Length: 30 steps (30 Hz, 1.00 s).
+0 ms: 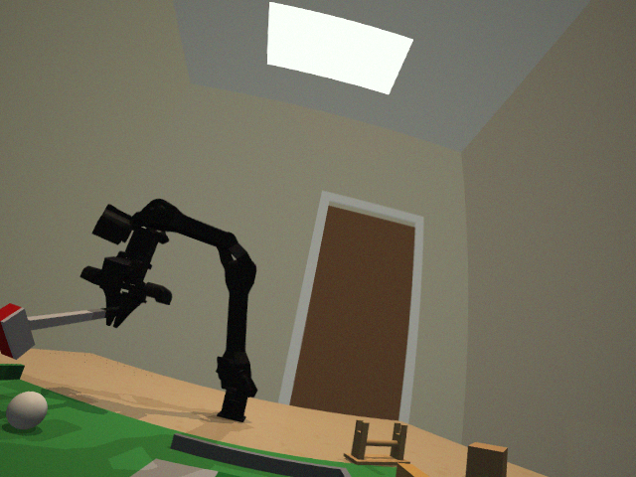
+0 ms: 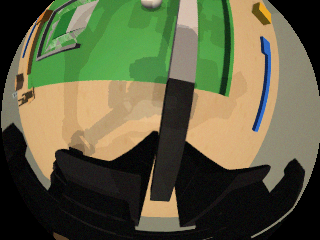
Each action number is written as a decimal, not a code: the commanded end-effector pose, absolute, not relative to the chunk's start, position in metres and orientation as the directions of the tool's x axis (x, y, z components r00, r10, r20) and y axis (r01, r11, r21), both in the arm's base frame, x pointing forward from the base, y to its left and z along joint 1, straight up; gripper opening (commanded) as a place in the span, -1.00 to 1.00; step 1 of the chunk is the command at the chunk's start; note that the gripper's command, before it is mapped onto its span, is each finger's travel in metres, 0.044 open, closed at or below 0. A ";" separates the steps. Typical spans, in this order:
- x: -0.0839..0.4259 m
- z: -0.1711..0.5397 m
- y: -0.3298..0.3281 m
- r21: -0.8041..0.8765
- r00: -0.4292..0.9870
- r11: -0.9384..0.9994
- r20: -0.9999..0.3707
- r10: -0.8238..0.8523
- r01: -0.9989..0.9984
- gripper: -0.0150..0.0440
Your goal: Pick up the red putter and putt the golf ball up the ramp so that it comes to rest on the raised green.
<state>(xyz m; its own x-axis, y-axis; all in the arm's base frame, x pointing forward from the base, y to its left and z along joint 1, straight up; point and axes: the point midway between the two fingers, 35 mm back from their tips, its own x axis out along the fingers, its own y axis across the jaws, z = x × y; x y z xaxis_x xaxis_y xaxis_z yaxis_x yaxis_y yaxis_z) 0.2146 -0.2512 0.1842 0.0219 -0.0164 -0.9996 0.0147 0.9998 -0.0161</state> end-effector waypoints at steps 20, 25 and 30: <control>0.214 0.144 -0.257 -0.022 0.023 0.999 -0.999 -0.023 0.037 -0.49; 0.214 0.136 -0.257 -0.022 0.023 0.999 -0.999 -0.023 0.037 -0.49; 0.214 0.128 -0.257 -0.022 0.023 0.999 -0.999 -0.023 0.037 -0.49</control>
<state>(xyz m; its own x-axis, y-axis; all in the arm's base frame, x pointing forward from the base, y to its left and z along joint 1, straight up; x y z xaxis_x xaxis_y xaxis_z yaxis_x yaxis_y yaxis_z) 0.2146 -0.2572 0.1354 0.0263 -0.0234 -0.9994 0.0317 0.9992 -0.0226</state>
